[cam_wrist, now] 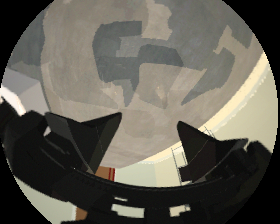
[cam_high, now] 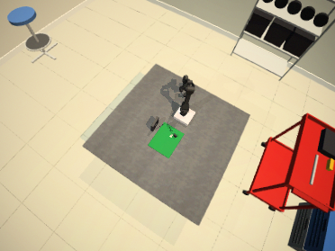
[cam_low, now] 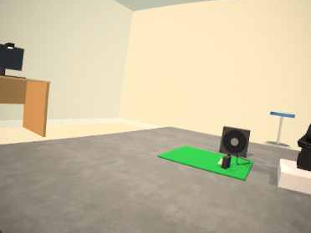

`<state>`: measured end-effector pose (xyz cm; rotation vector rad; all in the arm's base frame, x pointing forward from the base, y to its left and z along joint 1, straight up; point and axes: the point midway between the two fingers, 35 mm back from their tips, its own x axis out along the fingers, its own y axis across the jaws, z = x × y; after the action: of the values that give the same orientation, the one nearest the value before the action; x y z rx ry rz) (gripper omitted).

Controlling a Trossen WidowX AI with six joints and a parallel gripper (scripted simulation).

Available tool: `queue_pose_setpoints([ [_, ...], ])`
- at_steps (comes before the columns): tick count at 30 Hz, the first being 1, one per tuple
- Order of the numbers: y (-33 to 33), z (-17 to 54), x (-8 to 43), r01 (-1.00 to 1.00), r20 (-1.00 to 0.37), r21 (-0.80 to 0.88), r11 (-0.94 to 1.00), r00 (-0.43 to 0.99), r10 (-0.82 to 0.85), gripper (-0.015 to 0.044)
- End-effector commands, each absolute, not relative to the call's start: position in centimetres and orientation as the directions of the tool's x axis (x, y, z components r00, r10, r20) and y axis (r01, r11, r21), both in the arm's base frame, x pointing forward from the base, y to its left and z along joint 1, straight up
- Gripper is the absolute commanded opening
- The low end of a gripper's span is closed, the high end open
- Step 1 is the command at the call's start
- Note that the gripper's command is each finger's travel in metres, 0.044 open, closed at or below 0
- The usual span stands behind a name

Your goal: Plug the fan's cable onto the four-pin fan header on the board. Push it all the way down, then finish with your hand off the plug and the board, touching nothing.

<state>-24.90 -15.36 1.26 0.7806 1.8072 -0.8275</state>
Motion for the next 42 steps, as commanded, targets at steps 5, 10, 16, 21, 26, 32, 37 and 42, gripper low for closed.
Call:
queue_pose_setpoints([
  [5, -16.4, 1.4, -24.3, 0.782, -0.933, -0.196, 0.591, -0.334, 0.132, 0.044],
  [10, -21.5, 2.4, -20.3, 0.653, -0.938, -0.202, 0.73, -0.342, 0.047, 0.044],
  [16, -26.8, 3.8, -13.1, 0.436, -0.944, -0.218, 0.873, -0.323, -0.074, 0.044],
  [21, -29.4, 4.9, -6.1, 0.235, -0.946, -0.234, 0.943, -0.277, -0.166, 0.044],
  [26, -30.0, 6.1, 1.4, 0.025, -0.951, -0.24, 0.97, -0.205, -0.23, 0.044],
  [32, -28.1, 7.4, 10.2, -0.215, -0.964, -0.213, 0.953, -0.11, -0.24, 0.044],
  [37, -24.5, 8.9, 17.1, -0.424, -0.971, -0.204, 0.882, -0.023, -0.236, 0.044],
  [42, -19.2, 10.4, 22.7, -0.611, -0.977, -0.194, 0.768, 0.052, -0.206, 0.044],
])
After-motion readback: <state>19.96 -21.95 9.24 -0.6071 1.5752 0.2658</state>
